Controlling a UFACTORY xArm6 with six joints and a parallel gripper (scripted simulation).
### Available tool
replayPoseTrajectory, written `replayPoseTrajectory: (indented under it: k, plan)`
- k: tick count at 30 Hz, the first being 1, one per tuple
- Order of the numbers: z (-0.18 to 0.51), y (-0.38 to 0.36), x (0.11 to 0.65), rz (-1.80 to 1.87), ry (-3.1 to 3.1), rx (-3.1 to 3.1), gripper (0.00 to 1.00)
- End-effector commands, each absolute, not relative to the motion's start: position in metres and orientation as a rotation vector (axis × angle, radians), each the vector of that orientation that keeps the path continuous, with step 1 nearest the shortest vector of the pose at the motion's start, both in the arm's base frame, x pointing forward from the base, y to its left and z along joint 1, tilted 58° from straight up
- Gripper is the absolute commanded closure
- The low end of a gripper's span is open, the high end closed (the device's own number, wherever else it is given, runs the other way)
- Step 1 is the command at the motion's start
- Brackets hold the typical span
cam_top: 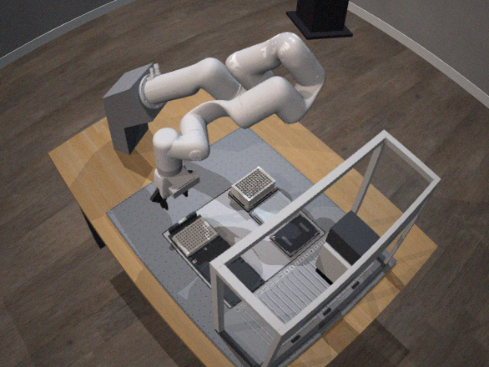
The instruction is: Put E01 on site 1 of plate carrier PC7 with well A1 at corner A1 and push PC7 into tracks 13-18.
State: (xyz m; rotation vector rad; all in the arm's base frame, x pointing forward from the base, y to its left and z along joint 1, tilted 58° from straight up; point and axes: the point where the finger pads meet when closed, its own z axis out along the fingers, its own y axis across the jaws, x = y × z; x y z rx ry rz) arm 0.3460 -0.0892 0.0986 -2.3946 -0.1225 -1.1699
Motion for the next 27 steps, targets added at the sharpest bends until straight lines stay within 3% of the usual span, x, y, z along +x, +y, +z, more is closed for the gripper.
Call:
replayPoseTrajectory:
  k: [1, 27]
  plan:
    - [0.099, -0.089, 0.345, -1.165, -0.111, -2.395, 0.18]
    - [0.085, -0.077, 0.365, -1.165, -0.111, -2.395, 0.18]
